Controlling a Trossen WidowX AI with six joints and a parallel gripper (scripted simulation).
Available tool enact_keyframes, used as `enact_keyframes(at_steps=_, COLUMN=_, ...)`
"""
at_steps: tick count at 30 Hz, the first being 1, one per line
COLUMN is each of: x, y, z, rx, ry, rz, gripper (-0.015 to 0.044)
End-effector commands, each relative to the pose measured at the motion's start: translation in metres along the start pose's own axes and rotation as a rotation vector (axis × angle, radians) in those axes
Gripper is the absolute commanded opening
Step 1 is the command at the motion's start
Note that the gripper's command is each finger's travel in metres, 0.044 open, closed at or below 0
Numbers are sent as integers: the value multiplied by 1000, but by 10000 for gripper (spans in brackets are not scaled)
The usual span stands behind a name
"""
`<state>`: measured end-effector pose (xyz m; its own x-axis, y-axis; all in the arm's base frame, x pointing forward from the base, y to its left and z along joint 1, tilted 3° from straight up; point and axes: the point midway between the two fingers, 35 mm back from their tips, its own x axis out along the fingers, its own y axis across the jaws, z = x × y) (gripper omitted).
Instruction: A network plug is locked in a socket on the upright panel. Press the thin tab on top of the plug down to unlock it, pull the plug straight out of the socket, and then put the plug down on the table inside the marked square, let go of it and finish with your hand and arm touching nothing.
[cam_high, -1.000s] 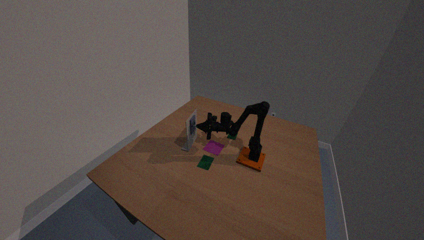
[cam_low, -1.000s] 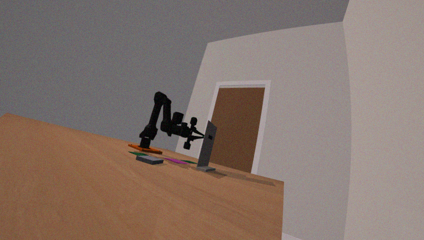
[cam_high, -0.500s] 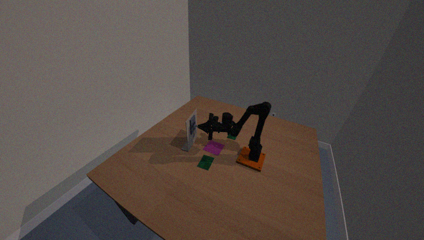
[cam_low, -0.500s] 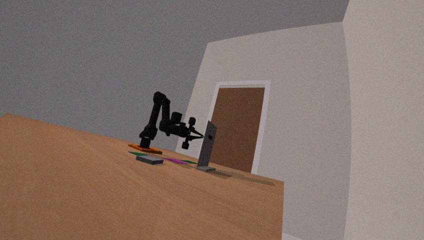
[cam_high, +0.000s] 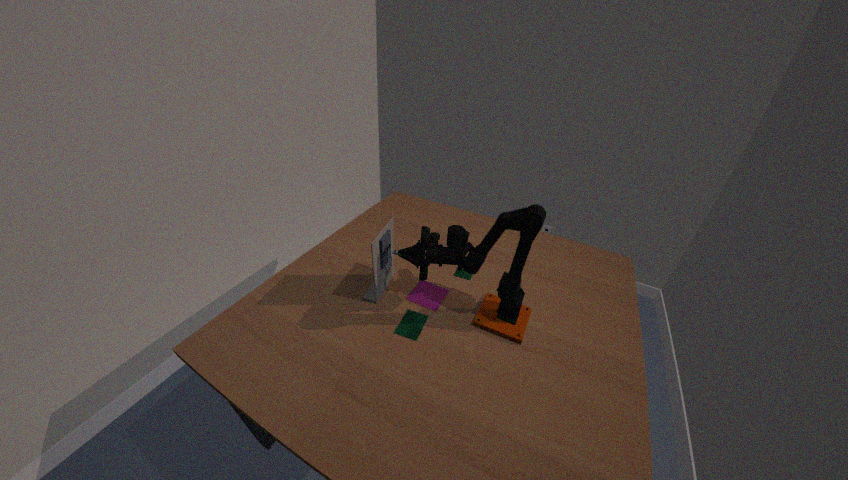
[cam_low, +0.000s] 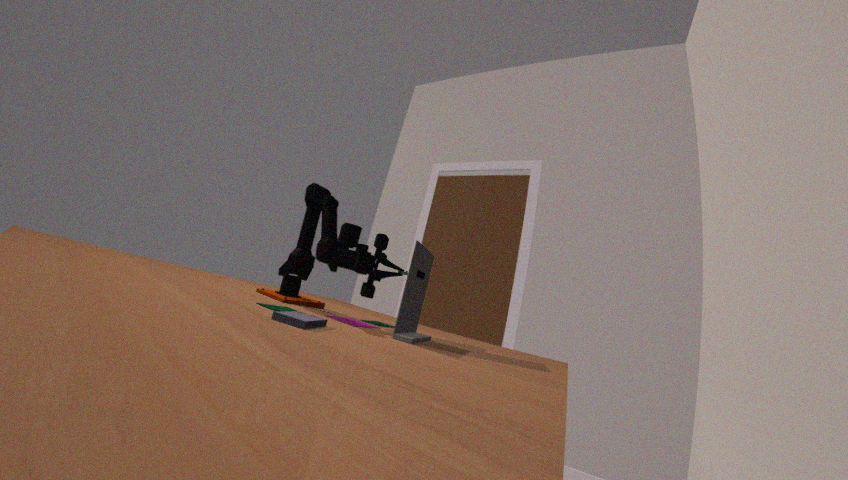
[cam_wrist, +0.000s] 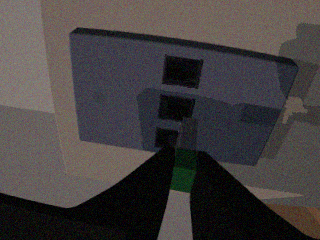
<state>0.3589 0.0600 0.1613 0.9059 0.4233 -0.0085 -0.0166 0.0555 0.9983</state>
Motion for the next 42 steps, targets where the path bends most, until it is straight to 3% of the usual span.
enact_keyframes(at_steps=1, x=-3, y=1, z=-1, rx=2, ry=4, rz=3, gripper=0)
enact_keyframes(at_steps=42, x=-26, y=1, z=-4, rx=2, ry=4, rz=1, gripper=0)
